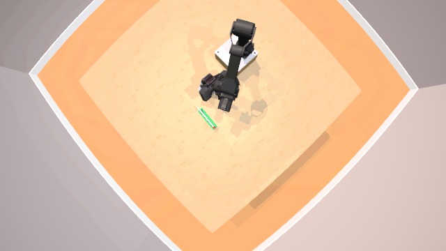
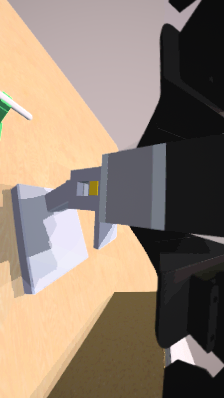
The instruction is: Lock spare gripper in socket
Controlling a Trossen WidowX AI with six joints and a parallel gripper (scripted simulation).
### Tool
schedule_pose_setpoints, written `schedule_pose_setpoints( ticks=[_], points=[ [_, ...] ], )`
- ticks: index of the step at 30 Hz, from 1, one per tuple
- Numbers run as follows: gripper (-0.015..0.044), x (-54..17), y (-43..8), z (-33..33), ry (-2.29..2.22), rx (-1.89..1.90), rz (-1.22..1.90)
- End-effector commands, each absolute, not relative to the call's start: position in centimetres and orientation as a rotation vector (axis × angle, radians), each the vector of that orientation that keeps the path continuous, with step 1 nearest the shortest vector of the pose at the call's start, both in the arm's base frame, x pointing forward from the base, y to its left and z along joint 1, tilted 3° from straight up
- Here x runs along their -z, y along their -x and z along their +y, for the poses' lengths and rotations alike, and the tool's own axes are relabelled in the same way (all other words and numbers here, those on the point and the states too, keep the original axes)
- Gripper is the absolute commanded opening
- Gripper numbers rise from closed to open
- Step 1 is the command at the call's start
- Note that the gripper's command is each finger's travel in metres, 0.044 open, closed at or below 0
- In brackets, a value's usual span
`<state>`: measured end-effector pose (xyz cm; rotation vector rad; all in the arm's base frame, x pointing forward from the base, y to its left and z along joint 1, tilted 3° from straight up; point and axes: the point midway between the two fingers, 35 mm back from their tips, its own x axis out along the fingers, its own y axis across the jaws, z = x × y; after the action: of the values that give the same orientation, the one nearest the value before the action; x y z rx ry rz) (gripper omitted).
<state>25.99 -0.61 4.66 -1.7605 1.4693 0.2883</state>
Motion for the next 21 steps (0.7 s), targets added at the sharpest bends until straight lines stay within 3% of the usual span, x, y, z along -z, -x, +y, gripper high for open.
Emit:
schedule_pose_setpoints(
  ticks=[1,9,21],
  points=[
    [0.0236,-4.7,-26.0,-0.6,1.758,-0.287,1.468],
    [0.044,-4.7,-26.0,-0.6,1.758,-0.287,1.468],
    [0.044,-6.6,-24.8,-0.6,1.771,-0.298,1.48]
  ],
)
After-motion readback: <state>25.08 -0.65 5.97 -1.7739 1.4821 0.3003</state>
